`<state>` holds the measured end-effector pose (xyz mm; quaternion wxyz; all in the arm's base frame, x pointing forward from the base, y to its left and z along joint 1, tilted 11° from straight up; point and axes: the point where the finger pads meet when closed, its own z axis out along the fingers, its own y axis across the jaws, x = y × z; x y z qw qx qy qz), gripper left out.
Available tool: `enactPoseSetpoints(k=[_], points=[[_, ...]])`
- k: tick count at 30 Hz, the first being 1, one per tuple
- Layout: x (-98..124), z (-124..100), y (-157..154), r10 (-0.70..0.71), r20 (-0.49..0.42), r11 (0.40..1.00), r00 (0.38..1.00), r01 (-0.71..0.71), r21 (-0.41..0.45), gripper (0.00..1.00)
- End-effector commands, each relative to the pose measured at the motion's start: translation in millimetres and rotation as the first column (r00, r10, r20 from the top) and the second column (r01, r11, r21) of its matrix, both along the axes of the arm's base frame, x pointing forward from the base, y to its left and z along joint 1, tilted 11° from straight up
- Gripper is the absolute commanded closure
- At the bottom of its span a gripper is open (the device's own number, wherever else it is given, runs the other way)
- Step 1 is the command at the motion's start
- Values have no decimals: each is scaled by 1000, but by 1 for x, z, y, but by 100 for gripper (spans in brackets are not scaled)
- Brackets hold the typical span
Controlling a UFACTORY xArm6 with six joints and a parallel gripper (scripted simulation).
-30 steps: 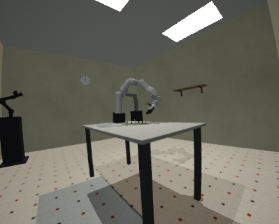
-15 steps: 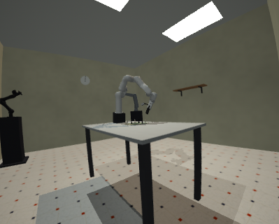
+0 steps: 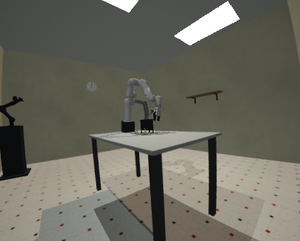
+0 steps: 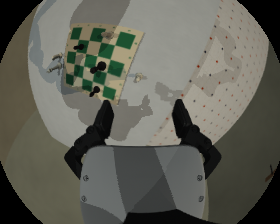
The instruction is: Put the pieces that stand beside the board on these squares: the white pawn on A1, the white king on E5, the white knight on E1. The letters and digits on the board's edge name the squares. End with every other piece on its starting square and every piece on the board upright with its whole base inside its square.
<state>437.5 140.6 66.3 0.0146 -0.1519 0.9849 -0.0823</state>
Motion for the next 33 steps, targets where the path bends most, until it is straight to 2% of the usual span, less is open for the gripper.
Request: enactPoseSetpoints(k=[1,5,25,27,30,33], points=[[1,11,-12,-149,102,984,984,138,111,0],[1,16,-18,-217,130,968,967,197,155,0],[1,16,-18,-220,131,967,967,199,157,0],[3,7,-19,-220,131,967,967,199,156,0],[8,-20,-20,-220,131,967,967,199,157,0],[8,-26,-20,-220,130,967,967,199,157,0]])
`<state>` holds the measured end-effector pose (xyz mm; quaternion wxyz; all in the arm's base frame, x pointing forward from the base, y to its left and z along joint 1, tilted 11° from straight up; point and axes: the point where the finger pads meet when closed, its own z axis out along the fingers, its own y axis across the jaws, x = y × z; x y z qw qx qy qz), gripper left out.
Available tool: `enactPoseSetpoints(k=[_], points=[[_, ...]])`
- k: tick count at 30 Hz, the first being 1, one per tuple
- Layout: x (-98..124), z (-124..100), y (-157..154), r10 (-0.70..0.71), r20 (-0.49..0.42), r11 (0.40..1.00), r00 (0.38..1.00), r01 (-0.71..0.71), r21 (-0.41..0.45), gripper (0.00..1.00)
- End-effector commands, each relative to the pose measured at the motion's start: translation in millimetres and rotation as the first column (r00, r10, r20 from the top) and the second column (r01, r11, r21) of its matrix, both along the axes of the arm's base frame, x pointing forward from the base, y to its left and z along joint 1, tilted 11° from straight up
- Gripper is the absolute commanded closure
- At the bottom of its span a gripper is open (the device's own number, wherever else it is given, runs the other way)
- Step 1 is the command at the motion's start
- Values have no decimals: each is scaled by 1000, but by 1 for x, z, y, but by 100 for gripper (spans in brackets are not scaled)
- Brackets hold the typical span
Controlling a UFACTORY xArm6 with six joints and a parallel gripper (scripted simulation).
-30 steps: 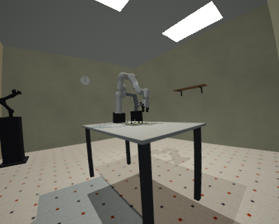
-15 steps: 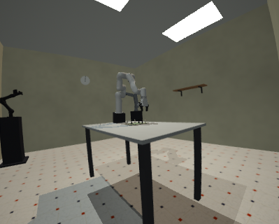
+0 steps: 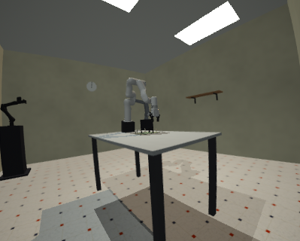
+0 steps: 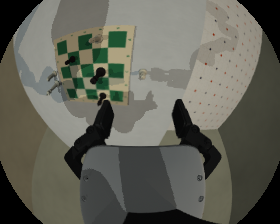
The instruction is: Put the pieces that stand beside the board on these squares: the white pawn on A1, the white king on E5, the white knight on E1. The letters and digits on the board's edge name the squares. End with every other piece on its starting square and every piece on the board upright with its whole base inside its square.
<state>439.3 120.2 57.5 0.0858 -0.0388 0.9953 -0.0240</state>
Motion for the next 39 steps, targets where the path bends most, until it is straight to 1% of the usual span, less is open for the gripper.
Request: enactPoseSetpoints(k=[1,2,3,39], points=[[7,-20,0,0,6,1000,1000,0,2,0],[7,-20,0,0,6,1000,1000,0,2,0],[7,-20,0,0,6,1000,1000,0,2,66],[7,-21,0,0,6,1000,1000,0,2,66]])
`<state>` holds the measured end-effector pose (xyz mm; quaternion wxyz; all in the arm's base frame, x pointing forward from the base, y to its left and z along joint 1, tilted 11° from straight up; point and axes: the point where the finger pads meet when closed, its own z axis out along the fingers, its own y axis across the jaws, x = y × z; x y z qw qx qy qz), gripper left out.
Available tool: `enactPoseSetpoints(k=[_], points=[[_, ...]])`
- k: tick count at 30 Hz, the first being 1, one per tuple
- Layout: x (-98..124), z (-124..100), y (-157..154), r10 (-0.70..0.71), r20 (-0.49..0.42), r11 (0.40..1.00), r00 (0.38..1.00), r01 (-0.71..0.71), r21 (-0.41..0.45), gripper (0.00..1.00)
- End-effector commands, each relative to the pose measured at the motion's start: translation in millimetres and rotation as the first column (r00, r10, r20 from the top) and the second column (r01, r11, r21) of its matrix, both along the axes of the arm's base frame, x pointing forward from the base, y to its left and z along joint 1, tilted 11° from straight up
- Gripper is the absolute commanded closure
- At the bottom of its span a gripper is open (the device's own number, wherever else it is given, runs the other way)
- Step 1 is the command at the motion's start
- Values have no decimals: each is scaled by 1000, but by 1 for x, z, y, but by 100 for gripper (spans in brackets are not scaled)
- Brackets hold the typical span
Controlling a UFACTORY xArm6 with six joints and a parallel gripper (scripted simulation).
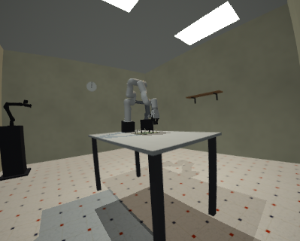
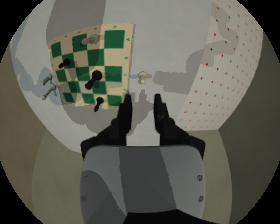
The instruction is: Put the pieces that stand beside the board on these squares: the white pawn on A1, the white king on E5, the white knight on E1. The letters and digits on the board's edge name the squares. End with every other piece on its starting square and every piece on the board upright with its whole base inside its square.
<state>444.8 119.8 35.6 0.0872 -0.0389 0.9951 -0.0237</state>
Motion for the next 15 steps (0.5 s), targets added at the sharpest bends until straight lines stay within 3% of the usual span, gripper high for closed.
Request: enactPoseSetpoints(k=[1,15], points=[[1,1,0,0,4,1000,1000,0,1,66],[2,-5,0,0,4,1000,1000,0,1,66]])
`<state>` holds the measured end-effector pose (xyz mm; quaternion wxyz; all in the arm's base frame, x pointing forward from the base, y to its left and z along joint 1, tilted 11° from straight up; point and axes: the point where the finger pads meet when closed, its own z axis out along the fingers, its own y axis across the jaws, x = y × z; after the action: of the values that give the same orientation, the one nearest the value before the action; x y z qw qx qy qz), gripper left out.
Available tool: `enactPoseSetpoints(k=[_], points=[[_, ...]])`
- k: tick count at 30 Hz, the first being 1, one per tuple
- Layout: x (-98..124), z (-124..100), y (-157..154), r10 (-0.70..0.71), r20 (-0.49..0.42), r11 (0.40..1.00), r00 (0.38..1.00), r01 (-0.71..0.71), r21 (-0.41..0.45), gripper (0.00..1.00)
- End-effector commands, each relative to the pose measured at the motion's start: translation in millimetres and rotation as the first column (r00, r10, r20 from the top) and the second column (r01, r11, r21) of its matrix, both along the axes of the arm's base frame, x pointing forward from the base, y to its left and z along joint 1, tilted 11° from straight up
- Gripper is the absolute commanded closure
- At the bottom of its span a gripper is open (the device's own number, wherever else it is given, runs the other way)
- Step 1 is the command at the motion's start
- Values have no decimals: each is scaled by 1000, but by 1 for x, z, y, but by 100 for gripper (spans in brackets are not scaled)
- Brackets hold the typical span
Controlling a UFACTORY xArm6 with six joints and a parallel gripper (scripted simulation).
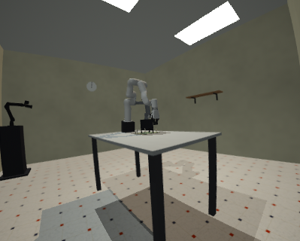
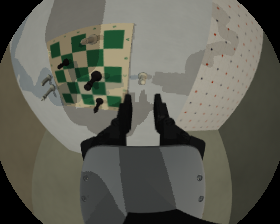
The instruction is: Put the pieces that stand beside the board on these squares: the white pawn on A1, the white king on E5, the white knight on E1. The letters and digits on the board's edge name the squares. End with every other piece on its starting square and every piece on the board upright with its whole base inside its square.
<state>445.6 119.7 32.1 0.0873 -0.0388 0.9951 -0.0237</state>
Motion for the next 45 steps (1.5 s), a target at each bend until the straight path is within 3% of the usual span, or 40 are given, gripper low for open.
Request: enactPoseSetpoints(k=[1,28,45], points=[[2,-3,0,0,3,1000,1000,0,1,66],[8,-38,-1,0,3,1000,1000,0,1,66],[10,-46,-1,0,3,1000,1000,0,1,66]])
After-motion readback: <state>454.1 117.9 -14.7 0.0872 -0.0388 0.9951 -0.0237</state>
